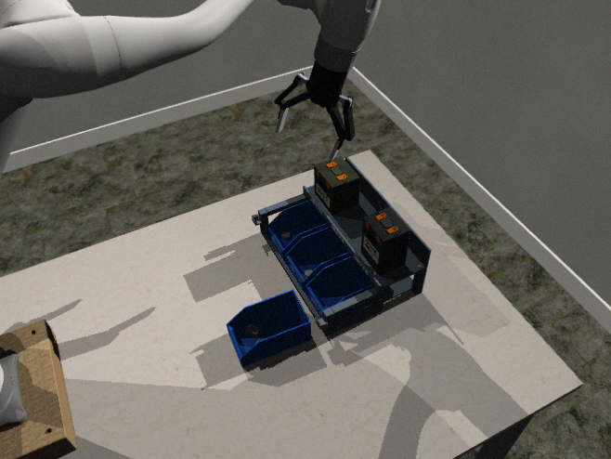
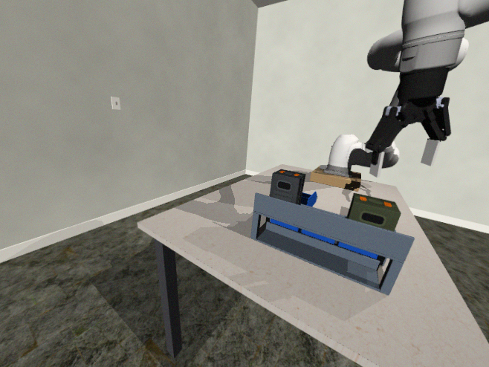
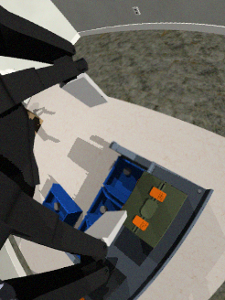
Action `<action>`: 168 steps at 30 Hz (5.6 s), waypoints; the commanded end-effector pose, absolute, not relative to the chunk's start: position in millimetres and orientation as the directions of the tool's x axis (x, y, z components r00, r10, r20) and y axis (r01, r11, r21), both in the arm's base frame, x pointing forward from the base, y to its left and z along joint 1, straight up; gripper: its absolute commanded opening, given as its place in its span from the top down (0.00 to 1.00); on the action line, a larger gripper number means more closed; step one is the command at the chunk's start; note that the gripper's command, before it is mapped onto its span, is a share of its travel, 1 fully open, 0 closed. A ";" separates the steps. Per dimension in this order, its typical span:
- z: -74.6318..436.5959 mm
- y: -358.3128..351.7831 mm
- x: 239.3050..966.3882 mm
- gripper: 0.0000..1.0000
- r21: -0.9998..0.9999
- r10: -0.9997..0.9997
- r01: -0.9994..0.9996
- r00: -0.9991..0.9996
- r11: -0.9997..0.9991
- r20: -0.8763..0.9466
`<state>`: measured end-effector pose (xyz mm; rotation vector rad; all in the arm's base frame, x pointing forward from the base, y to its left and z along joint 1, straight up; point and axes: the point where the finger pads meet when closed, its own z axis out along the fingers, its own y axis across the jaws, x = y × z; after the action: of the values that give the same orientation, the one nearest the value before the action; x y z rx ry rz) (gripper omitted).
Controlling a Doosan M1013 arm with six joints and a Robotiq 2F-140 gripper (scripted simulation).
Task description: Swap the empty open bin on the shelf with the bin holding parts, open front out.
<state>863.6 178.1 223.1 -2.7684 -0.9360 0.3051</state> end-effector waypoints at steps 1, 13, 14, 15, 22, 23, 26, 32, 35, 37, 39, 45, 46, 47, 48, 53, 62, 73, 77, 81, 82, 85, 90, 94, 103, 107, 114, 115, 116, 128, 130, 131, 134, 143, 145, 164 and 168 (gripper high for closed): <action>223.3 178.1 863.5 0.00 -0.256 0.615 0.573 0.778 -0.778 -0.129; 223.3 178.1 863.5 0.00 -0.256 0.615 0.573 0.778 -0.778 -0.129; 223.3 178.1 863.5 0.00 -0.256 0.615 0.573 0.778 -0.778 -0.129; 223.3 178.1 863.5 0.00 -0.256 0.615 0.573 0.778 -0.778 -0.129; 223.4 178.0 863.5 0.00 -0.256 0.615 0.573 0.778 -0.779 -0.129; 223.5 177.9 863.4 0.00 -0.255 0.615 0.573 0.778 -0.779 -0.129; 223.9 177.4 863.1 0.00 -0.255 0.613 0.572 0.779 -0.780 -0.129; 225.7 175.2 861.4 0.00 -0.251 0.607 0.567 0.784 -0.785 -0.129; 226.1 174.6 861.0 0.00 -0.250 0.606 0.565 0.785 -0.786 -0.129; 227.3 173.2 859.9 0.00 -0.248 0.602 0.562 0.788 -0.789 -0.129; 228.6 171.4 858.6 0.00 -0.246 0.597 0.558 0.792 -0.793 -0.129; 234.2 164.2 853.1 0.00 -0.235 0.578 0.541 0.806 -0.808 -0.129; 235.4 162.7 851.9 0.00 -0.232 0.573 0.538 0.809 -0.811 -0.129; 236.6 161.1 850.6 0.00 -0.230 0.569 0.534 0.812 -0.814 -0.129; 237.9 159.4 849.3 0.00 -0.227 0.564 0.529 0.816 -0.817 -0.128; 242.3 153.6 844.6 0.00 -0.218 0.548 0.515 0.827 -0.829 -0.128; 258.5 131.1 824.8 0.00 -0.184 0.482 0.457 0.868 -0.870 -0.122; 278.2 101.1 794.4 0.00 -0.139 0.387 0.371 0.916 -0.918 -0.109; 287.3 85.7 777.0 0.00 -0.116 0.335 0.323 0.937 -0.939 -0.099; 296.2 69.4 757.0 0.00 -0.092 0.277 0.269 0.957 -0.959 -0.086; 298.4 65.2 751.6 0.00 -0.086 0.262 0.255 0.961 -0.963 -0.083; 300.5 60.9 746.0 0.00 -0.080 0.247 0.240 0.966 -0.967 -0.079; 310.1 39.3 715.6 0.00 -0.050 0.164 0.162 0.985 -0.986 -0.056; 316.4 21.9 688.3 0.00 -0.027 0.094 0.093 0.995 -0.995 -0.034; 317.1 0.3 653.0 0.00 0.010 0.067 0.067 0.998 -0.998 0.008; 306.8 1.2 659.2 0.00 0.034 0.211 0.210 0.977 -0.977 0.020; 288.7 3.6 670.4 0.00 0.084 0.461 0.458 0.887 -0.885 0.026; 286.1 4.0 672.0 0.00 0.092 0.496 0.492 0.868 -0.866 0.025; 283.6 4.5 673.6 0.00 0.099 0.530 0.525 0.848 -0.845 0.023; 258.7 10.6 689.5 0.00 0.170 0.819 0.809 0.574 -0.563 -0.020; 253.9 12.2 692.5 0.00 0.182 0.862 0.851 0.506 -0.492 -0.035; 251.5 13.0 694.1 0.00 0.187 0.881 0.870 0.471 -0.456 -0.042; 244.6 15.7 698.5 0.00 0.200 0.930 0.918 0.361 -0.342 -0.068; 229.3 22.9 708.4 0.00 0.216 0.986 0.974 0.094 -0.063 -0.137; 225.1 25.2 711.0 0.00 0.216 0.987 0.976 0.018 0.017 -0.158; 194.6 47.6 729.6 0.00 0.145 0.780 0.786 -0.536 0.601 -0.323; 188.7 53.2 732.9 0.00 0.115 0.694 0.707 -0.628 0.698 -0.352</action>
<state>731.1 50.3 191.8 -1.5078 -3.1725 0.0519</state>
